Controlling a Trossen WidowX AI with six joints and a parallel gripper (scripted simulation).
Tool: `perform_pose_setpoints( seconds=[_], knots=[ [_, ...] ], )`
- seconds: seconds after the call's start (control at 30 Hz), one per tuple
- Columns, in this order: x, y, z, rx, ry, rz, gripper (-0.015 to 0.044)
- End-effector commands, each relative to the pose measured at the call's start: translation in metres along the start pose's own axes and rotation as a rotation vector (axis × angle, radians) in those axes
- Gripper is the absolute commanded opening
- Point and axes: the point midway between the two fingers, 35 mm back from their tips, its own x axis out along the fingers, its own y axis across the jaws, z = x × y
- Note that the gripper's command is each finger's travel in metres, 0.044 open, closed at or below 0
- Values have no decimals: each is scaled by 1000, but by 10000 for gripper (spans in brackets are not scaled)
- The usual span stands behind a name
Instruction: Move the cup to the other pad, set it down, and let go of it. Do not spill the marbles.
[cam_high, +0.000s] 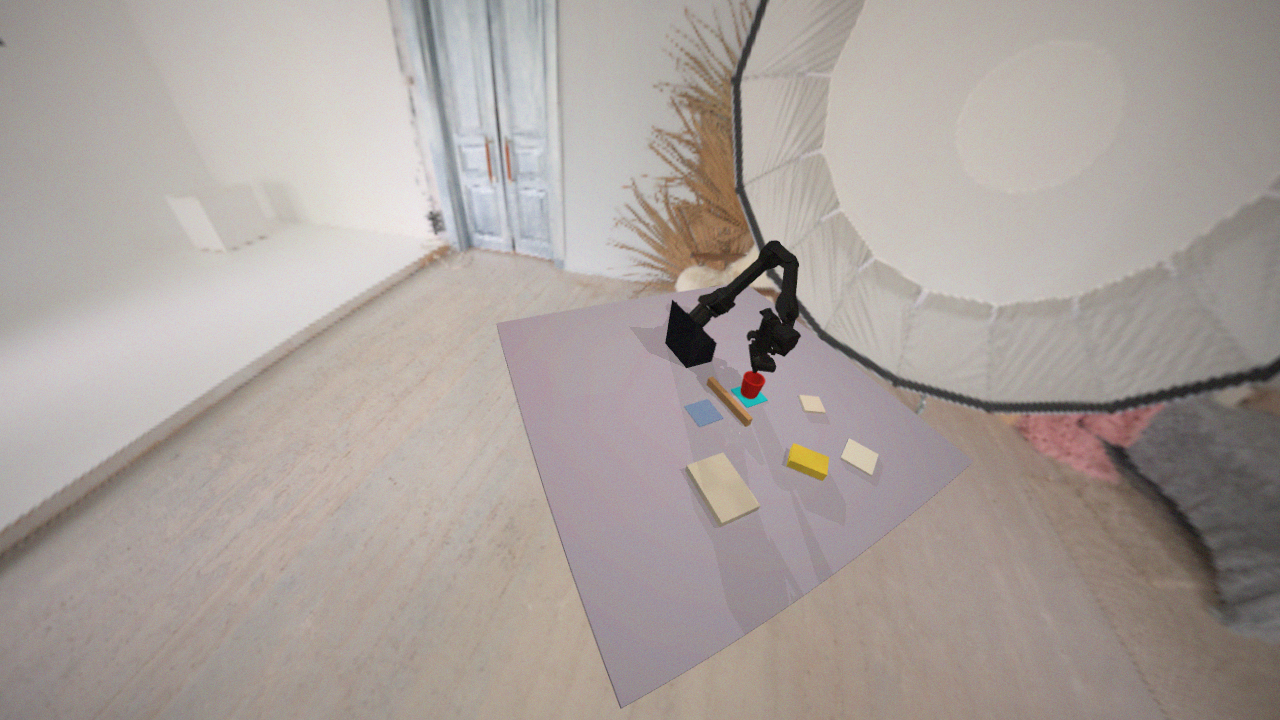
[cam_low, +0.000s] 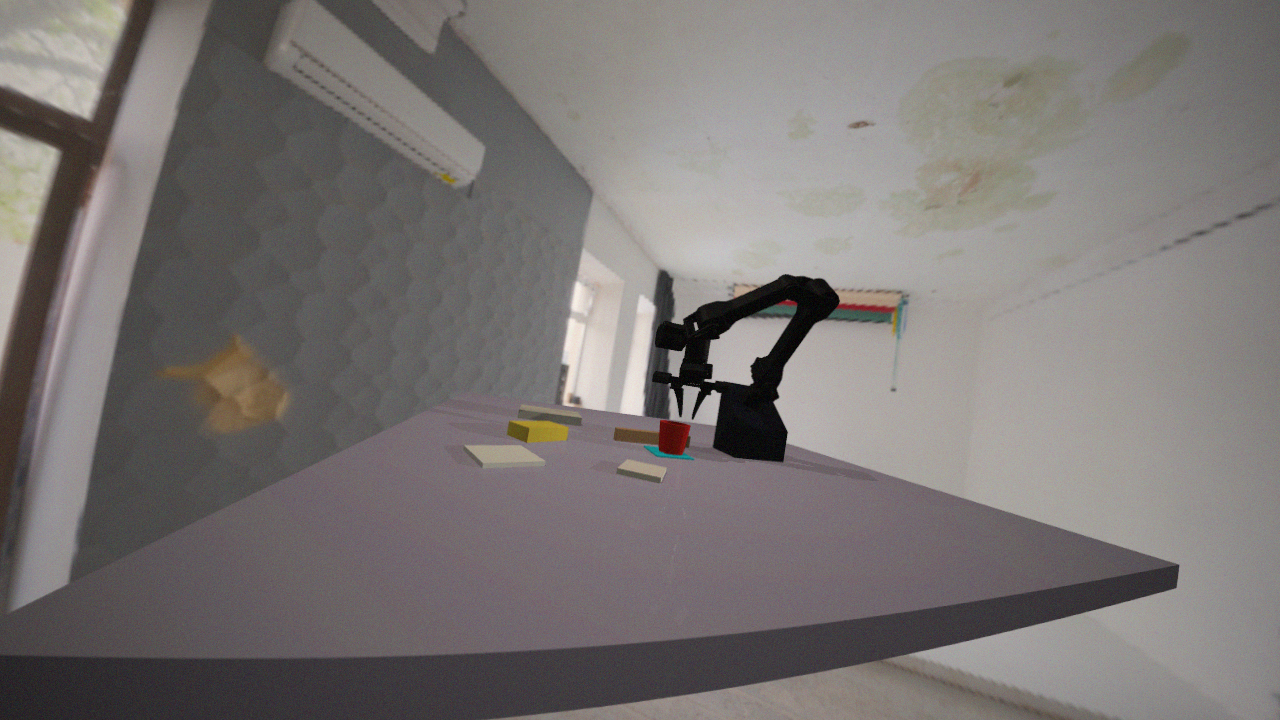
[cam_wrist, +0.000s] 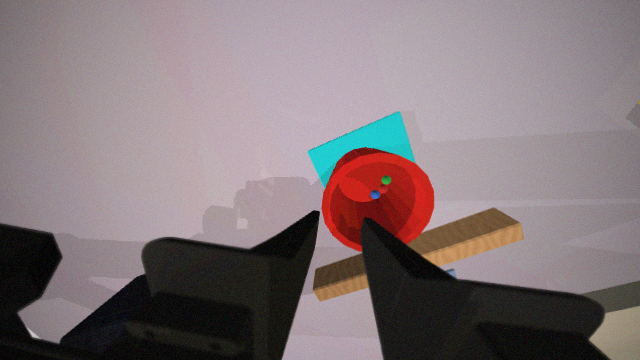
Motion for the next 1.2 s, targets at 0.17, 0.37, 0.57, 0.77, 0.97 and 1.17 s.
perform_pose_setpoints(
  seconds=[0.17, 0.37, 0.57, 0.77, 0.97, 1.17],
  knots=[
    [0, 0, 0, 0, 0, 0, 285],
    [-7, -1, 0, 0, 1, -1, 440],
    [-31, -2, -1, -2, 2, -3, 440],
    [-56, -2, -1, -3, -1, -2, 440],
    [-65, -3, 0, -4, -3, -2, 440],
    [-60, -3, 1, 0, -9, -1, 440]
  ],
)
